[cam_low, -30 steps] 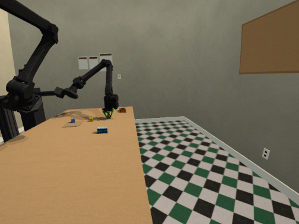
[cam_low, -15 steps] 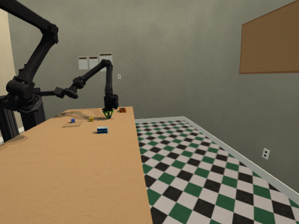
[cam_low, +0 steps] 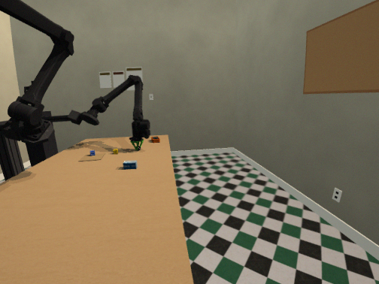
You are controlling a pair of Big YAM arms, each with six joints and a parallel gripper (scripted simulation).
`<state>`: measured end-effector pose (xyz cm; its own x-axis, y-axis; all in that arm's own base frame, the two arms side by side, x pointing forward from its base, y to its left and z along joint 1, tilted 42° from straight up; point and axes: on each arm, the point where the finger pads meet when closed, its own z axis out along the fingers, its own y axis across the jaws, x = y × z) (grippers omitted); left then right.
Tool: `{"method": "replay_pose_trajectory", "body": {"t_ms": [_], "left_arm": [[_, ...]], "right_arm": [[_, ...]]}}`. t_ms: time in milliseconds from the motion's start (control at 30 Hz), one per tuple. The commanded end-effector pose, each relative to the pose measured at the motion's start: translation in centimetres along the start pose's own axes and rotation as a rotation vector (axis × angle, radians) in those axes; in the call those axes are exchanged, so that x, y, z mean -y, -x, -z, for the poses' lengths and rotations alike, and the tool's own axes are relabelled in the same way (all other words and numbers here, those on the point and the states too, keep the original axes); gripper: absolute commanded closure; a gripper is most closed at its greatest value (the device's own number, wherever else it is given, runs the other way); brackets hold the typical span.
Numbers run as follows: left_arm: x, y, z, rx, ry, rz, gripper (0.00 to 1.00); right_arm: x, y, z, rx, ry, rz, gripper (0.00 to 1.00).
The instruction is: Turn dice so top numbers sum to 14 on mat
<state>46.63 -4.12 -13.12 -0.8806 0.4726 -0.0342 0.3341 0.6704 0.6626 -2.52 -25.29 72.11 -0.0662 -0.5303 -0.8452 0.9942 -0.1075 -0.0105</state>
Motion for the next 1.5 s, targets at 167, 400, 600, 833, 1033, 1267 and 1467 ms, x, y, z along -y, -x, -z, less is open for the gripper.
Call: {"method": "replay_pose_trajectory", "body": {"t_ms": [167, 400, 600, 833, 1033, 1267, 1467], "left_arm": [[-0.2, 0.8, -0.4, 0.014, 0.001, 0.005, 0.74], [-0.2, 0.8, -0.4, 0.014, 0.001, 0.005, 0.74], [-0.2, 0.8, -0.4, 0.014, 0.001, 0.005, 0.74], [-0.2, 0.8, -0.4, 0.014, 0.001, 0.005, 0.74], [-0.2, 1.0, 0.0, 0.021, 0.002, 0.005, 0.74], [-0.1, 1.4, 2.9, 0.034, 0.004, 0.008, 0.74], [-0.2, 1.7, 7.4, 0.039, 0.003, 0.013, 0.74]], "right_arm": [[0.3, 2.2, 0.9, 0.053, -0.006, -0.008, 0.00], [0.3, 2.2, 0.9, 0.053, -0.006, -0.008, 0.00], [0.3, 2.2, 0.9, 0.053, -0.006, -0.008, 0.00], [0.3, 2.2, 0.9, 0.053, -0.006, -0.008, 0.00], [0.3, 2.2, 0.9, 0.053, -0.006, -0.008, 0.00], [0.3, 2.2, 0.9, 0.053, -0.006, -0.008, 0.00], [0.3, 2.2, 0.9, 0.053, -0.006, -0.008, 0.00]]}}
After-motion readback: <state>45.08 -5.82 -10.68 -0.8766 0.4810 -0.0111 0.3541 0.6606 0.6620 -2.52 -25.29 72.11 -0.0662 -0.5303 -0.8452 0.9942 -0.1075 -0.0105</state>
